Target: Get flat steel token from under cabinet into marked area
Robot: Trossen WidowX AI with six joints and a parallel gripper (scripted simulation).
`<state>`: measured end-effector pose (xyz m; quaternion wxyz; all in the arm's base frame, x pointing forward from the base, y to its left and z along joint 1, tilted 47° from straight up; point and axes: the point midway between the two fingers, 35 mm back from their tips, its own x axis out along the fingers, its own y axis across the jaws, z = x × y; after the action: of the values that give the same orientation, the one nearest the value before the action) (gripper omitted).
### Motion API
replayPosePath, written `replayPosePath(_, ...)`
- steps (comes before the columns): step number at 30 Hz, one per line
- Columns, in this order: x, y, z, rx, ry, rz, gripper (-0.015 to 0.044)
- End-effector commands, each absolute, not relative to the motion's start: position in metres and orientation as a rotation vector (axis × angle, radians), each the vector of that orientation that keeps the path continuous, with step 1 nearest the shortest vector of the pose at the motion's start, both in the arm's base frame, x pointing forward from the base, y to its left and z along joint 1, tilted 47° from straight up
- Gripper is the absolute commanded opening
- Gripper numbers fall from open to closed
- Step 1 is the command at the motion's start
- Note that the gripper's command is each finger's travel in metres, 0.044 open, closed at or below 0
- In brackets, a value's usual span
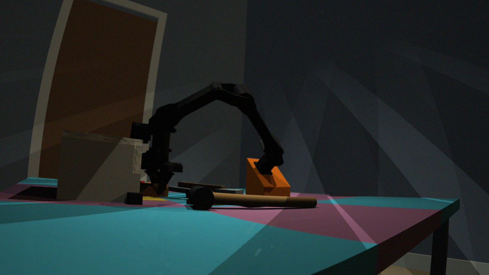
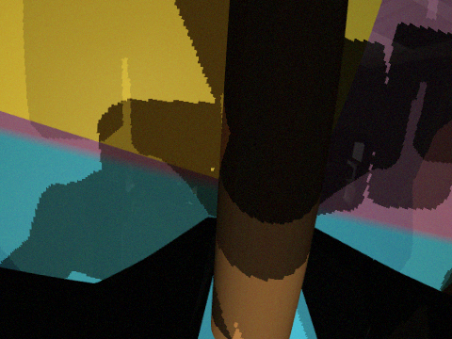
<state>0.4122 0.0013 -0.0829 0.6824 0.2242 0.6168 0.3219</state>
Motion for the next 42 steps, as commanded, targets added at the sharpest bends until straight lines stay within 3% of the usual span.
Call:
replayPosePath(1, 0.413, 0.004, -0.081, 0.508, 1.376, 0.73, 0.0)
replayPosePath(42, 0.375, 0.0, -0.089, 0.508, 1.379, 0.729, 0.0)
